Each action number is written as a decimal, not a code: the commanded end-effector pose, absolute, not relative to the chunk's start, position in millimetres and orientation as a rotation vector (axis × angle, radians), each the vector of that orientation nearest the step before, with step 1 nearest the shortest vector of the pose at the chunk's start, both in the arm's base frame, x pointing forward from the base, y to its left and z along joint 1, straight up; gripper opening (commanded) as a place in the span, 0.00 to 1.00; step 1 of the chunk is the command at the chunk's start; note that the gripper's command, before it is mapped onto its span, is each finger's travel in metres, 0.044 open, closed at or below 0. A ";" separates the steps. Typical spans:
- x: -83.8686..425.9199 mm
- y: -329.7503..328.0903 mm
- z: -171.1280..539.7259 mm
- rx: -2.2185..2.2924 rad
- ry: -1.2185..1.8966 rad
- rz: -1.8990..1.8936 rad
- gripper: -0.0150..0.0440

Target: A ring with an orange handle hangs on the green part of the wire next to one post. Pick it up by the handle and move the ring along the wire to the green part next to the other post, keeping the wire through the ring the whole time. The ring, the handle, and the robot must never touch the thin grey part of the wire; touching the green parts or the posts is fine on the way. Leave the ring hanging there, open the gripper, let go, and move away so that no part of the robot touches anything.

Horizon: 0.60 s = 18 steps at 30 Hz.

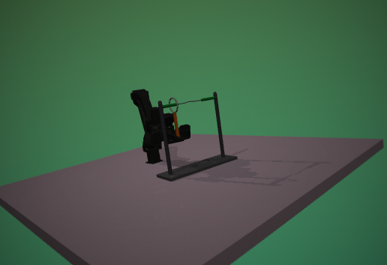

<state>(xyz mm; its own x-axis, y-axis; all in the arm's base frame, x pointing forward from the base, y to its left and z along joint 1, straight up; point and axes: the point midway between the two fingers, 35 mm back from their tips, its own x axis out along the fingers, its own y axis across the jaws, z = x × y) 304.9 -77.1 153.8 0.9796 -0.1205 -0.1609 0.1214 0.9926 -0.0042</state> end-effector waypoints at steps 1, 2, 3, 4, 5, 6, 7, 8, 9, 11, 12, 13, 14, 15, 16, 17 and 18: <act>305.5 -74.2 154.6 0.005 0.161 -0.120 0.00; 305.7 -73.2 154.6 0.005 0.161 -0.120 0.00; 305.8 -72.2 154.6 0.005 0.161 -0.120 0.00; 305.9 -71.2 154.6 0.005 0.162 -0.120 0.00; 306.1 -70.2 154.6 0.005 0.162 -0.119 0.00; 306.2 -69.2 154.6 0.005 0.162 -0.119 0.00; 306.4 -68.2 154.6 0.005 0.162 -0.119 0.00; 306.5 -67.2 154.7 0.006 0.163 -0.119 0.00; 306.7 -66.2 154.7 0.006 0.163 -0.119 0.00; 306.9 -64.2 154.7 0.006 0.163 -0.118 0.00; 307.1 -63.2 154.7 0.006 0.164 -0.118 0.00; 307.2 -62.2 154.7 0.006 0.164 -0.118 0.00; 307.4 -61.2 154.7 0.007 0.164 -0.118 0.00; 307.5 -60.2 154.7 0.007 0.164 -0.118 0.00; 307.6 -59.2 154.7 0.007 0.164 -0.117 0.00; 307.8 -58.2 154.7 0.007 0.165 -0.117 0.00; 307.9 -57.2 154.8 0.007 0.165 -0.117 0.00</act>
<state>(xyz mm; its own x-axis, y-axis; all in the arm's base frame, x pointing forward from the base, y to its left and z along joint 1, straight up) 307.7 -59.6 154.5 0.9800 -0.1123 -0.1643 0.1130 0.9936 -0.0052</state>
